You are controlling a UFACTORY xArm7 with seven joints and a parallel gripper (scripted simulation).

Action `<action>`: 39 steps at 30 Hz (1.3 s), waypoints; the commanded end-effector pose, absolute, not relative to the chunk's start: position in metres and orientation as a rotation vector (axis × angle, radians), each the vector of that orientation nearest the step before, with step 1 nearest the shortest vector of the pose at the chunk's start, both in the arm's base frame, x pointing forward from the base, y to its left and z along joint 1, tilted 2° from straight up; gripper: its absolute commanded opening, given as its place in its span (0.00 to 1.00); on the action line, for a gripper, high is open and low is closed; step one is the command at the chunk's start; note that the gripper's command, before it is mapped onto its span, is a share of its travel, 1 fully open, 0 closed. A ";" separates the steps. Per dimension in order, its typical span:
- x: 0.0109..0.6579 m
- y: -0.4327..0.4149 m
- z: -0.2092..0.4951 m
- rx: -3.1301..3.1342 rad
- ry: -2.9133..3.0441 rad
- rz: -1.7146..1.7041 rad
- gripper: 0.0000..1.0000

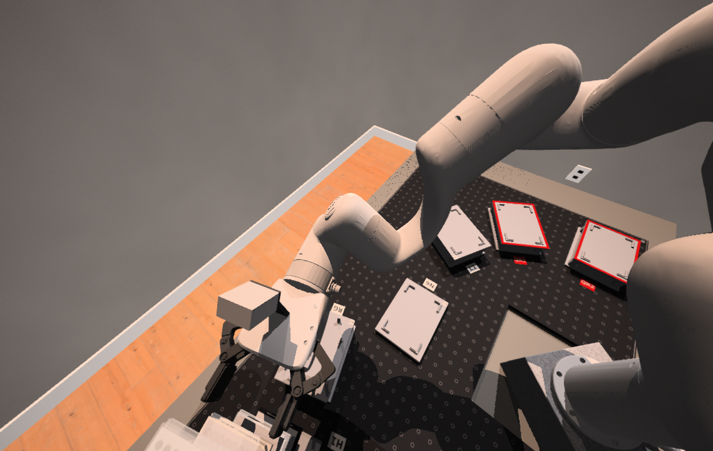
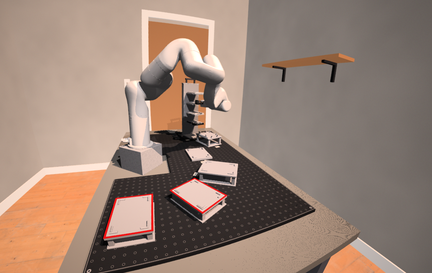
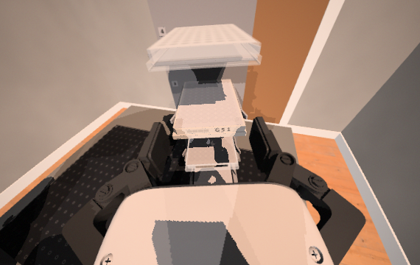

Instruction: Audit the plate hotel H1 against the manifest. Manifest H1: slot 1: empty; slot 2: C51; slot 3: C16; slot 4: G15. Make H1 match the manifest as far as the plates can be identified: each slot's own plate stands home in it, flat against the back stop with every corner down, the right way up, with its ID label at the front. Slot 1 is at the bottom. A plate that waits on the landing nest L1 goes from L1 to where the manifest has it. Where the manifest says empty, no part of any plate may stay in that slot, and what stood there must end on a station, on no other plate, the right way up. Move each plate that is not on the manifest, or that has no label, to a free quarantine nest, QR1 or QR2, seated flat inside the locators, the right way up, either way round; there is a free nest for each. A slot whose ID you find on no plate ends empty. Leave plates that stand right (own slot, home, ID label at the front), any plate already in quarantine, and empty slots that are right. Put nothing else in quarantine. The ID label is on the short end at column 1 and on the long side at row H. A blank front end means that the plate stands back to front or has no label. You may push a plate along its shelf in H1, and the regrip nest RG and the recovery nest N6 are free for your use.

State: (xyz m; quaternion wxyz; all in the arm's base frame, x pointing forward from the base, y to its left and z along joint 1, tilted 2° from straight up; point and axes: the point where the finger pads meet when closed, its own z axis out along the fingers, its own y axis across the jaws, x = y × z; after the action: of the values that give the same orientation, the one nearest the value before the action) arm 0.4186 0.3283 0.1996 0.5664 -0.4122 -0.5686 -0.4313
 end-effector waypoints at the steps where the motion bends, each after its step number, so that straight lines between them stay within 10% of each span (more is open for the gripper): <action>1: 0.418 0.330 0.201 -0.966 -1.339 -1.016 1.00; 39: 0.412 0.352 0.202 -0.966 -1.339 -1.016 1.00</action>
State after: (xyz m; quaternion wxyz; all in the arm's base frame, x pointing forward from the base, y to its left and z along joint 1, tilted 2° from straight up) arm 0.4120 0.3496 0.2000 0.5665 -0.4120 -0.5686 -0.4312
